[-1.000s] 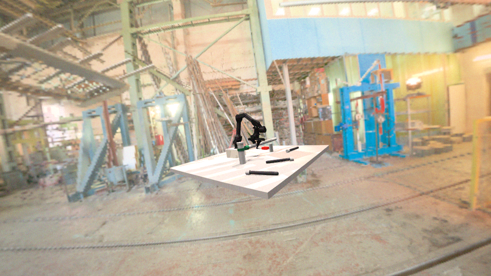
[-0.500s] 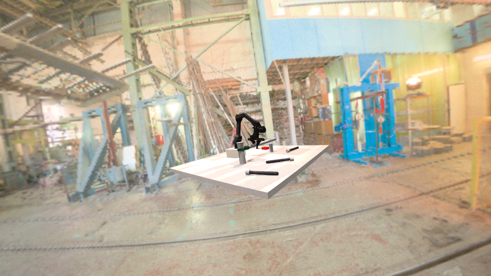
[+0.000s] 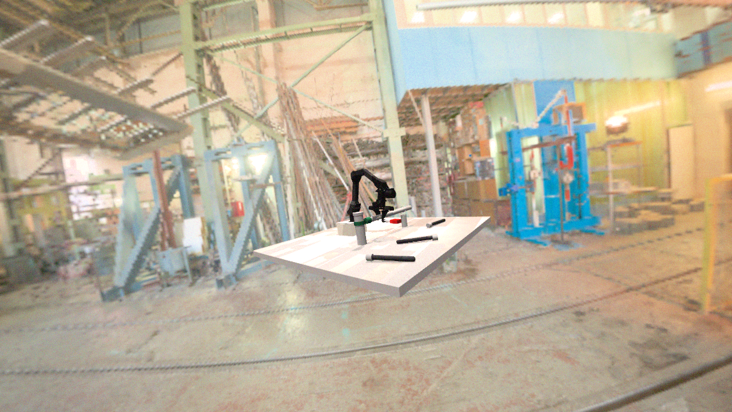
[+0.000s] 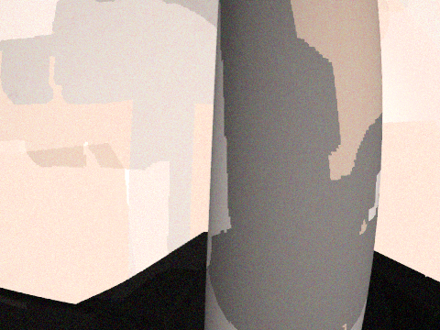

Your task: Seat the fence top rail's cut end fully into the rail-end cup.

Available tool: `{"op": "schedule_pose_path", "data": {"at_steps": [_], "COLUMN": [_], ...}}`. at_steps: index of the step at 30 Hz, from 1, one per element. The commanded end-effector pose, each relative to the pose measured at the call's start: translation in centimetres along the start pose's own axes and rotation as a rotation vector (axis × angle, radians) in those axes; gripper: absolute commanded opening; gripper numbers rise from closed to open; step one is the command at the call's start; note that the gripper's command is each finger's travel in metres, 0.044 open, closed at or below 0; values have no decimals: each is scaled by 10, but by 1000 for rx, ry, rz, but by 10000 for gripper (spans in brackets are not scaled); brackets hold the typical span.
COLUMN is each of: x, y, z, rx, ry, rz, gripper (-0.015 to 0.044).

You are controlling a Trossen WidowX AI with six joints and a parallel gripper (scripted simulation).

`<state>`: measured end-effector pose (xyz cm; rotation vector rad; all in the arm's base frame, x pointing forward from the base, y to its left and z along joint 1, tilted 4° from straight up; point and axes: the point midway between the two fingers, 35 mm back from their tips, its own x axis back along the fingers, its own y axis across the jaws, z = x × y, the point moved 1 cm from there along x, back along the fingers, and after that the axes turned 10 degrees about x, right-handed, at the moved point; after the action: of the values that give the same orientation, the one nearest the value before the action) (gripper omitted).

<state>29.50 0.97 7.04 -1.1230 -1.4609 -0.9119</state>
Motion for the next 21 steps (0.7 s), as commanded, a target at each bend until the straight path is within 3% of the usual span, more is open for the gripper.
{"op": "schedule_pose_path", "data": {"at_steps": [1, 21], "x": [1, 0], "y": [0, -1], "z": [-6, -15], "rx": [-3, -3], "ry": [-13, -14], "rz": [-4, -4], "gripper": [0, 0]}}
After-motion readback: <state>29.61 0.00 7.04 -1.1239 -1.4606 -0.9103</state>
